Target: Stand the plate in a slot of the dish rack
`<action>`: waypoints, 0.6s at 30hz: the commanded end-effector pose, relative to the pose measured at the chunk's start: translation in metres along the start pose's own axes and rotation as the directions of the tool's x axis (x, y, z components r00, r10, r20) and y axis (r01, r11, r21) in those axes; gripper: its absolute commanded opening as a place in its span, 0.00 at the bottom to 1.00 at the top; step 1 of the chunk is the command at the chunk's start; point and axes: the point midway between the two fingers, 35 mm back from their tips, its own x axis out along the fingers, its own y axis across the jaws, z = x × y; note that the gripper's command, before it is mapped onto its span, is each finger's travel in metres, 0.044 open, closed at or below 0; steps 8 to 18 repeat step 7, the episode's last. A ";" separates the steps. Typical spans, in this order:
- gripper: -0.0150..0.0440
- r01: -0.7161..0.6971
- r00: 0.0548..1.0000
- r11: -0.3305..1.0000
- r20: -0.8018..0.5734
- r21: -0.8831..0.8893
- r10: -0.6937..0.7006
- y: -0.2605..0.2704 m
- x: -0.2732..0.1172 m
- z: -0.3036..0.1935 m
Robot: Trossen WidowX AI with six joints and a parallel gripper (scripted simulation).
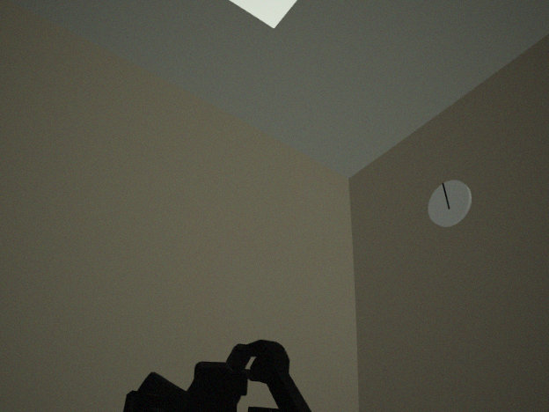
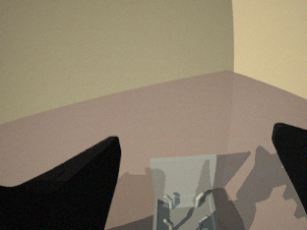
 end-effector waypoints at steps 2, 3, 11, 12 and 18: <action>0.93 -0.009 0.999 0.999 -0.030 0.046 0.011 0.001 0.000 0.006; 0.93 -0.018 0.999 0.997 -0.050 0.072 0.022 0.002 0.001 0.006; 0.93 -0.042 0.989 0.984 -0.130 0.173 0.065 0.006 0.004 0.006; 0.93 -0.042 0.989 0.984 -0.130 0.173 0.065 0.006 0.004 0.006; 0.93 -0.042 0.989 0.984 -0.130 0.173 0.065 0.006 0.004 0.006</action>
